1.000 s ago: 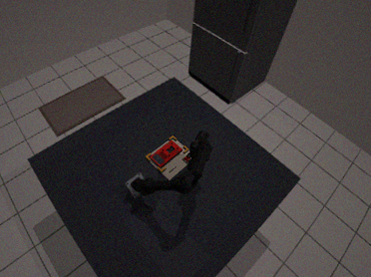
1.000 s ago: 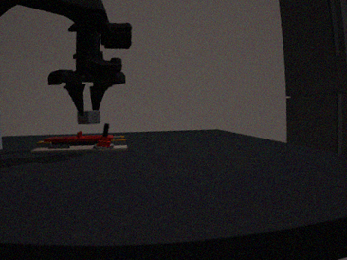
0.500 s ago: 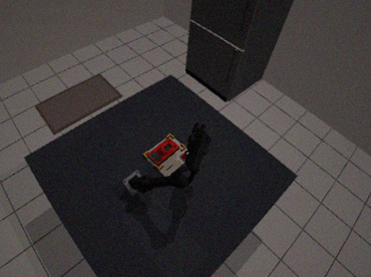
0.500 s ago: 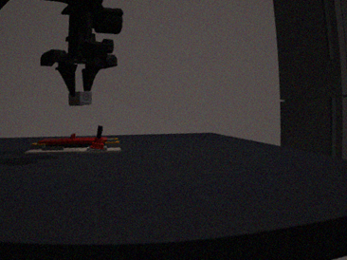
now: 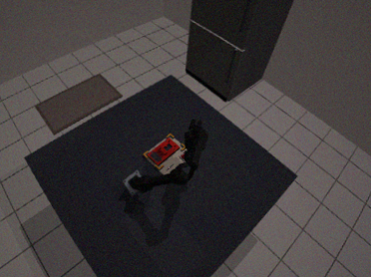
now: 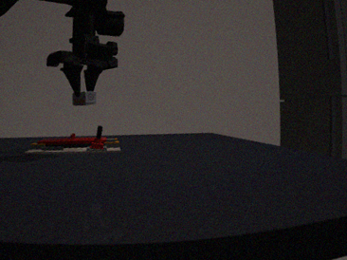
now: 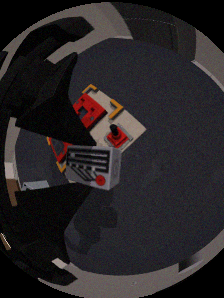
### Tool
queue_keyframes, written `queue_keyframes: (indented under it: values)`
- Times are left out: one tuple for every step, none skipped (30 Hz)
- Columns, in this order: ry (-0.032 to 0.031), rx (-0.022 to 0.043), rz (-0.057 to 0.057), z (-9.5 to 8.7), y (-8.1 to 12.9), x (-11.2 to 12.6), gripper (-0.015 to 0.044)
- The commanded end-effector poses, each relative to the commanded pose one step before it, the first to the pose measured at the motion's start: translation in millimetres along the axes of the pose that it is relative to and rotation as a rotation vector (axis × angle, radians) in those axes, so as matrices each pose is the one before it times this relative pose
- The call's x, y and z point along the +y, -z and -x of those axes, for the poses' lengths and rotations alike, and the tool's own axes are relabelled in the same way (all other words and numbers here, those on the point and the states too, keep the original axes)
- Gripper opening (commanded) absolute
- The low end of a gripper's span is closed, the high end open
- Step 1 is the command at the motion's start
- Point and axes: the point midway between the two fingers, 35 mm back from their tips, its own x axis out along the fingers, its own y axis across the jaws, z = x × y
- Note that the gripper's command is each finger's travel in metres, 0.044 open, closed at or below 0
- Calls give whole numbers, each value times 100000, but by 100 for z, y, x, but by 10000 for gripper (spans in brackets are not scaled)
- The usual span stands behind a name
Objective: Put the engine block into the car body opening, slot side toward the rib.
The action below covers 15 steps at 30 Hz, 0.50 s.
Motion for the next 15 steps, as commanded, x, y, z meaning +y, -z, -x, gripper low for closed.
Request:
queue_keyframes:
  values:
    - [269,817,6198,-523,975,1149,0]
    - [-19,27,1338,-96,168,265,0]
    - [-18,26,1338,-97,166,265,0]
    - [-18,26,1338,-98,165,265,0]
    - [-17,25,1338,-99,163,266,0]
    - [-16,25,1338,-100,162,266,0]
    - [-8,31,1367,-104,161,267,0]
    - [-8,31,1368,-105,159,268,0]
    - [-7,30,1368,-106,158,268,0]
    - [-6,30,1368,-107,156,269,0]
    - [-6,29,1368,-108,155,269,0]
    - [-5,29,1368,-109,153,269,0]
    - [-5,29,1368,-109,152,270,0]
    - [-4,28,1367,-110,150,270,0]
    - [-3,28,1367,-111,149,270,0]
